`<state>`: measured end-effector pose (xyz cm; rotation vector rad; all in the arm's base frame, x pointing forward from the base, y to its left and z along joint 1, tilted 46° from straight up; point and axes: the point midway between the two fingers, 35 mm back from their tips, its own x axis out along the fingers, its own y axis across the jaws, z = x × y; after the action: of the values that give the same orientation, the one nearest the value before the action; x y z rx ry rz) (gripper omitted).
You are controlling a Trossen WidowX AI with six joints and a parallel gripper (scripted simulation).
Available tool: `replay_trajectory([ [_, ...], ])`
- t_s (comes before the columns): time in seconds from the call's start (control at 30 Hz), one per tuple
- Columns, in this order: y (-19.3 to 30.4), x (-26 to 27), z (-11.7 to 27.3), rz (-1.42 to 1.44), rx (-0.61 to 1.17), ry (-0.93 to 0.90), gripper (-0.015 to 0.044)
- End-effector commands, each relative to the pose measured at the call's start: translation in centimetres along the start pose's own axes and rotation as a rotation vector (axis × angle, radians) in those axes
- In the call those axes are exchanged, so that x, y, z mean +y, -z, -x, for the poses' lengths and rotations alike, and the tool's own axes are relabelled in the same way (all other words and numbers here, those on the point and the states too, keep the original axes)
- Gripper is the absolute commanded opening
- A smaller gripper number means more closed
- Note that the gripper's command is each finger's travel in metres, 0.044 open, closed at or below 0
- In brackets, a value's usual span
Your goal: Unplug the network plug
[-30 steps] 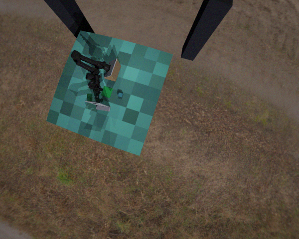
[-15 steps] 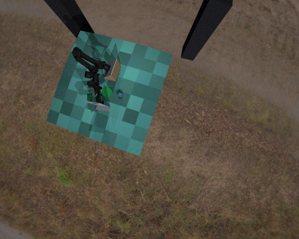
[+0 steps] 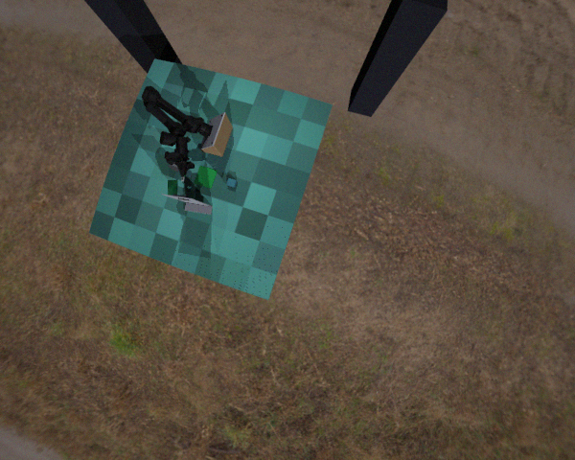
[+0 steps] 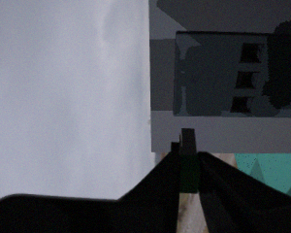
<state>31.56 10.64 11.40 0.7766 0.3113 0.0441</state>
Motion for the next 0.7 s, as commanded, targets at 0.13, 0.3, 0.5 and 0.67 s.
replay_trajectory([
  [0.13,0.4,-1.9,-0.5,0.038,0.043,0.118,0.0000],
  [0.3,0.8,-3.9,-0.8,0.076,0.090,0.219,0.0000],
  [0.5,1.2,-6.2,-0.8,0.120,0.150,0.339,0.0000],
  [0.67,1.5,-8.1,-0.5,0.154,0.205,0.437,0.0000],
])
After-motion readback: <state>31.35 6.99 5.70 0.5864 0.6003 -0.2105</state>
